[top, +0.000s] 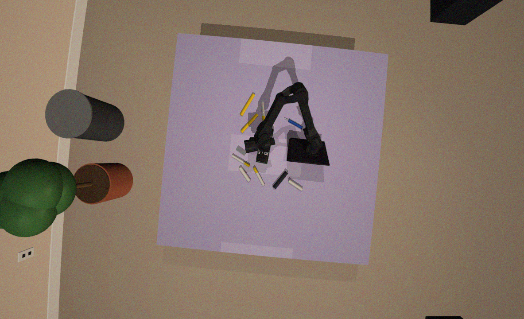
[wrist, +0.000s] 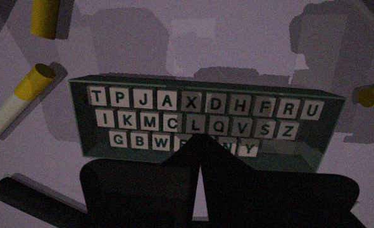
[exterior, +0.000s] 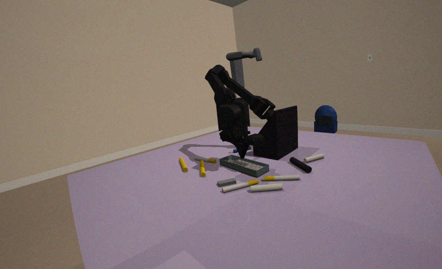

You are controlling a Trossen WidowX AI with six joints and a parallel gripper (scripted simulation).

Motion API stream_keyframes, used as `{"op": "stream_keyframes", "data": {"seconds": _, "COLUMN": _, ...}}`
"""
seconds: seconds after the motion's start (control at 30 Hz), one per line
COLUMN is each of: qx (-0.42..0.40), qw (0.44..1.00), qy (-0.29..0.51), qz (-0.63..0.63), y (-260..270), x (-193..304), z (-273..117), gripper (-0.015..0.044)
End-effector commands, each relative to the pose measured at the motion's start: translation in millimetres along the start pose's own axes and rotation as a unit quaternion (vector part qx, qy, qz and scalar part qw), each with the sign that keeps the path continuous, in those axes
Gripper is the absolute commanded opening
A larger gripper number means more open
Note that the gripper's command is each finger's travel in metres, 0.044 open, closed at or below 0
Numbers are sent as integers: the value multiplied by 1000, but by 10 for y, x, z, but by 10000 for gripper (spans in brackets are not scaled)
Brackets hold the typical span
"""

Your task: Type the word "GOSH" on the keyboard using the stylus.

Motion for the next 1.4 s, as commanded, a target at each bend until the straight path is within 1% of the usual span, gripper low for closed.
{"op": "stream_keyframes", "data": {"seconds": 0.0, "qx": 0, "qw": 1000, "qy": -1, "qz": 0, "y": -102, "x": -11, "z": -1, "gripper": 0}}
{"op": "stream_keyframes", "data": {"seconds": 0.17, "qx": 2, "qw": 1000, "qy": -1, "qz": 0, "y": -669, "x": -23, "z": 0, "gripper": 0}}
{"op": "stream_keyframes", "data": {"seconds": 0.6, "qx": 3, "qw": 1000, "qy": -1, "qz": 0, "y": -691, "x": -21, "z": 0, "gripper": 0}}
{"op": "stream_keyframes", "data": {"seconds": 0.8, "qx": 2, "qw": 1000, "qy": 0, "qz": 0, "y": -419, "x": 309, "z": 3, "gripper": 0}}
{"op": "stream_keyframes", "data": {"seconds": 1.2, "qx": 2, "qw": 1000, "qy": 0, "qz": -1, "y": -401, "x": 306, "z": 2, "gripper": 0}}
{"op": "stream_keyframes", "data": {"seconds": 1.37, "qx": -2, "qw": 1000, "qy": 0, "qz": -1, "y": 91, "x": 292, "z": -8, "gripper": 0}}
Point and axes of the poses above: the point midway between the two fingers, 35 mm back from their tips, its own z axis out along the fingers, its own y axis across the jaws, x = y × z, the point moved 10 cm from there along -z, back along the fingers, and after that the axes turned 2 degrees about z, right-handed, at the moved point
